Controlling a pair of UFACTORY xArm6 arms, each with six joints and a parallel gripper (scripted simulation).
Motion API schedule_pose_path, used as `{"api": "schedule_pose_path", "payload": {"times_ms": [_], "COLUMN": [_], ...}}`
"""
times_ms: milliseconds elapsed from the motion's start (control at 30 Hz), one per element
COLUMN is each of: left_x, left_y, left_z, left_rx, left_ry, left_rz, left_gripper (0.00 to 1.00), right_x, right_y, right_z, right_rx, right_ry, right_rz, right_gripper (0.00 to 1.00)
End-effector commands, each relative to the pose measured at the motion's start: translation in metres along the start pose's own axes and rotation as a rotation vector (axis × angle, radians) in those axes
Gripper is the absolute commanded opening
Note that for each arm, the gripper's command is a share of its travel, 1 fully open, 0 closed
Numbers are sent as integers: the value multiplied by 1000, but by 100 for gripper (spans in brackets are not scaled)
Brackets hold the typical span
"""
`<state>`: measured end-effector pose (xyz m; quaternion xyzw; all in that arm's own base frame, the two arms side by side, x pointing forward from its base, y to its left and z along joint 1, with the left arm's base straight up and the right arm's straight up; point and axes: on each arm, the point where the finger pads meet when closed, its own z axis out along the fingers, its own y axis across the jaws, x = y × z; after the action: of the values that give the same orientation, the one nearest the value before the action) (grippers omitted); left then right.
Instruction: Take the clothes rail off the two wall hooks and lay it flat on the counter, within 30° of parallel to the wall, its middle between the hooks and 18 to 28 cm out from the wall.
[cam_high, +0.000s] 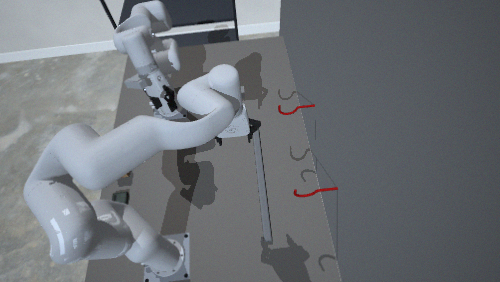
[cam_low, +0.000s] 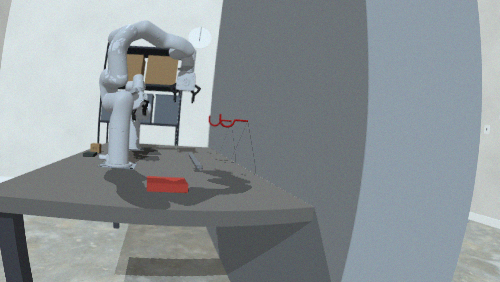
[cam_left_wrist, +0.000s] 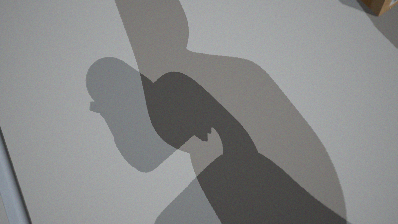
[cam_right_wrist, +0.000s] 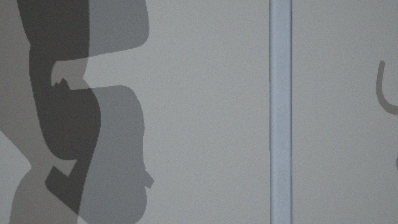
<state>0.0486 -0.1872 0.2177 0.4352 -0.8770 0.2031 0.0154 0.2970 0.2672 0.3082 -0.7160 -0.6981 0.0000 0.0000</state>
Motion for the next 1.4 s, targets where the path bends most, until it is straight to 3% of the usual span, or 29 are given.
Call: {"api": "schedule_pose_path", "payload": {"times_ms": [0, 1367], "left_x": [0, 0], "left_y": [0, 0], "left_z": [-1, -1], "left_rx": [1, 1], "left_ry": [1, 1], "left_rz": [0, 0], "left_gripper": [100, 100], "right_x": [0, 0], "right_y": [-3, -28], "right_z": [-9, -63], "right_rx": [-2, -2], "right_ry": [2, 2], "right_rz": [0, 0], "right_gripper": [100, 100]}}
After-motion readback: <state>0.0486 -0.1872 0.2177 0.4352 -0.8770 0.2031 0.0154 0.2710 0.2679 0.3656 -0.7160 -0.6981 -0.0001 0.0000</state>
